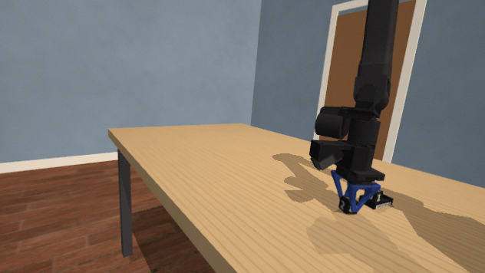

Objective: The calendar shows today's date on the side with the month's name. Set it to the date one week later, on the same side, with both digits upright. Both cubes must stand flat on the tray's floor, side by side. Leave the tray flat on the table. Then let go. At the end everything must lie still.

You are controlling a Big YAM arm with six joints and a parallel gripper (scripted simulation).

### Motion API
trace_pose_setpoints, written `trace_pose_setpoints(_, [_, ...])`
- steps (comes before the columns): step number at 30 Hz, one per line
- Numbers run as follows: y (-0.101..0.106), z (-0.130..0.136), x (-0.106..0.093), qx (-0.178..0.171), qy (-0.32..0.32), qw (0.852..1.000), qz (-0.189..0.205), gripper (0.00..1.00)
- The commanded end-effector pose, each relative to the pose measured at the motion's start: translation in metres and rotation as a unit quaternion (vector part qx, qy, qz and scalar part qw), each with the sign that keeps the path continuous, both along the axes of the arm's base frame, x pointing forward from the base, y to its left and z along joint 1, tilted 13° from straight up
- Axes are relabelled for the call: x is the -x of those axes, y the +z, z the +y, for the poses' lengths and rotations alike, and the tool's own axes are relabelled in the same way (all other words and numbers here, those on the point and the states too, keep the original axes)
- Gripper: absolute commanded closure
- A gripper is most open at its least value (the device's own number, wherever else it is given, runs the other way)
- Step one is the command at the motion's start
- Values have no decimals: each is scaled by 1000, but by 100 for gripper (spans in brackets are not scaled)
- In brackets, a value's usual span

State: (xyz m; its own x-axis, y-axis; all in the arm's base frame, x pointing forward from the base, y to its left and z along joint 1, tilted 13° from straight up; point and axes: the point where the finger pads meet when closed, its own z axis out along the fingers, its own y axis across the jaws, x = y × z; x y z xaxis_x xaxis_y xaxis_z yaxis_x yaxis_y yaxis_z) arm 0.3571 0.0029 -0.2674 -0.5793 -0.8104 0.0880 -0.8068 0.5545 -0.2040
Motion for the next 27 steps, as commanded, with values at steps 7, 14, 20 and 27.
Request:
trace_pose_setpoints(7, [-4,-2,-1,-1,1,1000,0,54])
trace_pose_setpoints(14, [-4,-2,-1,-1,1,1000,0,54])
trace_pose_setpoints(20, [-4,-2,-1,-1,1,1000,0,74])
trace_pose_setpoints(27, [-4,-2,-1,-2,1,1000,0,74])
